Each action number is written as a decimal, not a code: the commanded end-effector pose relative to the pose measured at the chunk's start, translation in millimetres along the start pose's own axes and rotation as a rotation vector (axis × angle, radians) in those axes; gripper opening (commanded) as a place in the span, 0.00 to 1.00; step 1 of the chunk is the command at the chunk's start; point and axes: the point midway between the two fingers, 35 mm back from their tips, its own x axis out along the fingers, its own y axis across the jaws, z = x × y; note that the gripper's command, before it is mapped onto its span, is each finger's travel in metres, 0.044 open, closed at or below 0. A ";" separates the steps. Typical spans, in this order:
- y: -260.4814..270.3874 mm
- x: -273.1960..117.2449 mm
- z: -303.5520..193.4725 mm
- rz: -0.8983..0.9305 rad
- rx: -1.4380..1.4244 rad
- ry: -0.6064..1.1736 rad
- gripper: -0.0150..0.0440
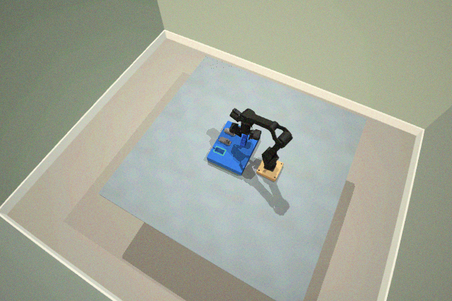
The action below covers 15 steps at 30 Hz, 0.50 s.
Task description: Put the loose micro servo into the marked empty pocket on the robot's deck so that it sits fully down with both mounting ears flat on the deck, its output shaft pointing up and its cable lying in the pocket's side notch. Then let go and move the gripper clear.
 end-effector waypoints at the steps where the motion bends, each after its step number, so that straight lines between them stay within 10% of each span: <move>1: 0.5 0.4 -0.4 0.003 -0.002 0.004 0.51; 15: -2.3 -21.6 -1.6 0.002 -0.002 0.004 0.25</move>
